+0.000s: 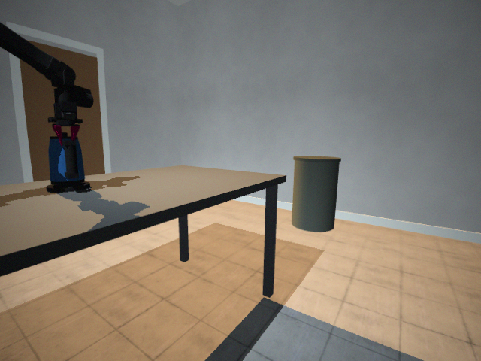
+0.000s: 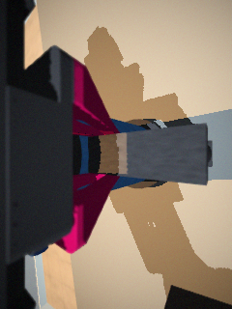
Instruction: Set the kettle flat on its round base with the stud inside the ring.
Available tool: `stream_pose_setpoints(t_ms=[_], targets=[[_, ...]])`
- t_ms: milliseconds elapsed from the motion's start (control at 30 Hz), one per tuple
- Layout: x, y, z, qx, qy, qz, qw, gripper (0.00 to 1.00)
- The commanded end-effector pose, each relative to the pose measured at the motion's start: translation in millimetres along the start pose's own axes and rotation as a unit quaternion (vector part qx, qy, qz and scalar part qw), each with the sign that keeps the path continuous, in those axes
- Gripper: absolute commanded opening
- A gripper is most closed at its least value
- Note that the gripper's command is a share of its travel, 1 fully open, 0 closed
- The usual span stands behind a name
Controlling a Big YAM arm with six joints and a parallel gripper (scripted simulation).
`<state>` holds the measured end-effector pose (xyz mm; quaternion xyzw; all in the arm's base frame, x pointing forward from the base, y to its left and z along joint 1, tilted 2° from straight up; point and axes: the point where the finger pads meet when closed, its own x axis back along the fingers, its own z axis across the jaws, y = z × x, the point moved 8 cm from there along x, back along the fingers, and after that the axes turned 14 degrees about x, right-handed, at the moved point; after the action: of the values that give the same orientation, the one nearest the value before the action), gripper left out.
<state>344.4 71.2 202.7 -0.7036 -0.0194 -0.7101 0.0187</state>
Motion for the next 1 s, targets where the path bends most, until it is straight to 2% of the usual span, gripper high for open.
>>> stream_pose_setpoints(t_ms=[0, 367, 600, 633, 967], targets=[[16.9, -2, 11, -0.002, 0.032, 0.006, 0.999, 0.00], [17.0, -1, 10, -0.002, 0.032, 0.006, 0.999, 0.00], [10.0, -1, 8, -0.002, 0.024, 0.005, 1.000, 0.00], [23.4, -2, 17, -0.002, 0.042, 0.008, 0.999, 0.00], [19.2, -2, 14, -0.002, 0.038, 0.007, 0.999, 0.00]])
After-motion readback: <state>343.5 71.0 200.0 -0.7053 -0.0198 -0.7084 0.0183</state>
